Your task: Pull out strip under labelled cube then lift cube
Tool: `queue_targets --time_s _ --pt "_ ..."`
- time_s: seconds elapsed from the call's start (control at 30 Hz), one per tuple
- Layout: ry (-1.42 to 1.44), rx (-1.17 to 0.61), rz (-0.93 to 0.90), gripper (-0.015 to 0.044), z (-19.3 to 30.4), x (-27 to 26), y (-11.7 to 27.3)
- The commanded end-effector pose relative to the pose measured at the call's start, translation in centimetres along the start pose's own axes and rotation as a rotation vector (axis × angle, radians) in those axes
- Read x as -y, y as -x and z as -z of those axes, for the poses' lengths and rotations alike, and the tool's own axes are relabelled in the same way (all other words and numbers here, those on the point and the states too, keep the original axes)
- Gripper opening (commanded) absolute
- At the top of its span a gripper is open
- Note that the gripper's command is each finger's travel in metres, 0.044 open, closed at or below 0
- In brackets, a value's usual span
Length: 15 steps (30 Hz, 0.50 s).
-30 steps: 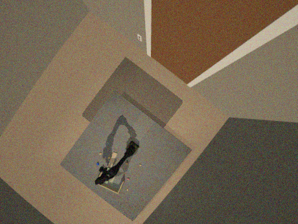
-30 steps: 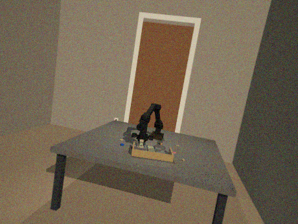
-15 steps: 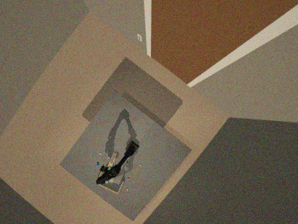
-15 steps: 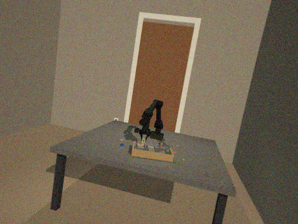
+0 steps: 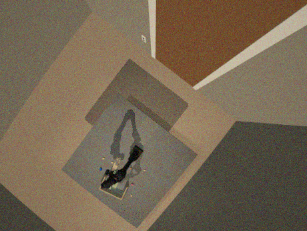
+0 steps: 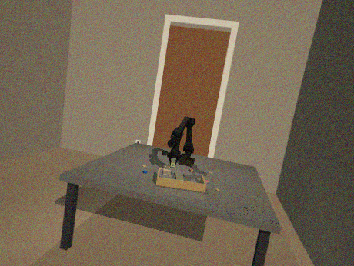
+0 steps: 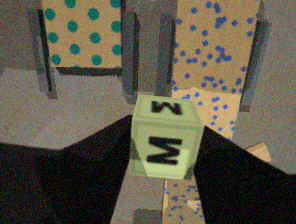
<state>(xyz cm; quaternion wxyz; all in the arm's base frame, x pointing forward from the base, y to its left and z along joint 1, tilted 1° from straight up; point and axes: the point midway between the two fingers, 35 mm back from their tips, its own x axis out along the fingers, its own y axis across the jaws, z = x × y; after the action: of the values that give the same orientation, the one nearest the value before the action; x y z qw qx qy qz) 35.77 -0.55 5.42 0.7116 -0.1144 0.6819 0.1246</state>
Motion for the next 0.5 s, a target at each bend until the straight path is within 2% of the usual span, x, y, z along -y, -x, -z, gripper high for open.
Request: queue_targets --time_s 0.0,0.47 --pt "-0.003 -0.004 0.001 0.0 1.5 -0.5 -0.1" --pt "-0.003 -0.007 0.0 0.0 5.0 -1.8 -0.2"
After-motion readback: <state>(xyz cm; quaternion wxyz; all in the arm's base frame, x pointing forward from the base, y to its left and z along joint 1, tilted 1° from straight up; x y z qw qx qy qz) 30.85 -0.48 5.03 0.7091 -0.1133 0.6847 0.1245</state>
